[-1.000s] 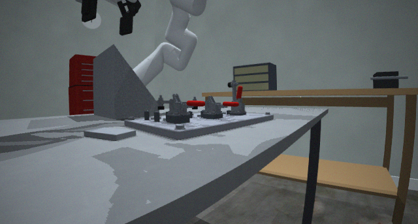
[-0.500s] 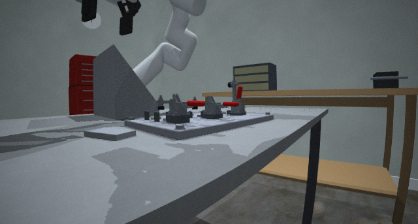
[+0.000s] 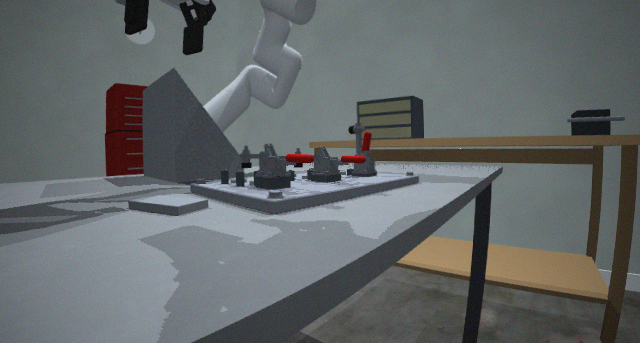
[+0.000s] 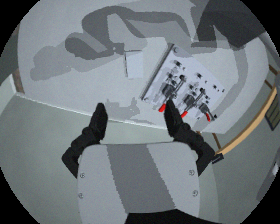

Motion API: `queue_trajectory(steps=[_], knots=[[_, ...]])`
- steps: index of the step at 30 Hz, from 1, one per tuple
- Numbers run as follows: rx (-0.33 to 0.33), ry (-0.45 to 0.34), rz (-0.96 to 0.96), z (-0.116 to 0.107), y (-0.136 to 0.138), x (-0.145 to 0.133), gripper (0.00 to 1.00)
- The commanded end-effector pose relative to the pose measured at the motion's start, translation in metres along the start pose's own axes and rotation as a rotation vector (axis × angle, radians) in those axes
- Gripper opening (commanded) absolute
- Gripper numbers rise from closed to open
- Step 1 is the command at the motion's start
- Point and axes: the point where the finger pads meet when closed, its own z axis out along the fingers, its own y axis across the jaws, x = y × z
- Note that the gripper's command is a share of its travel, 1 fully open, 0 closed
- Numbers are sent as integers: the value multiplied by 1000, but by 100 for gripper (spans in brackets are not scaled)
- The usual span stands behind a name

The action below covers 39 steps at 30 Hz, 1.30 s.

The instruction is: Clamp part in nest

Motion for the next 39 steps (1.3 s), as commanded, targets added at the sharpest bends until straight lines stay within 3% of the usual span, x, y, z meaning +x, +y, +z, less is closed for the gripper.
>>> queue_trajectory(steps=[1,8,20,35,39], knots=[[4,-2,-1,1,-1,-1,100],[4,-2,-1,11,-1,-1,100],[4,-2,-1,47,-1,-1,100],[4,-2,-1,124,-1,-1,100],[4,-2,-1,133,-1,-1,100]])
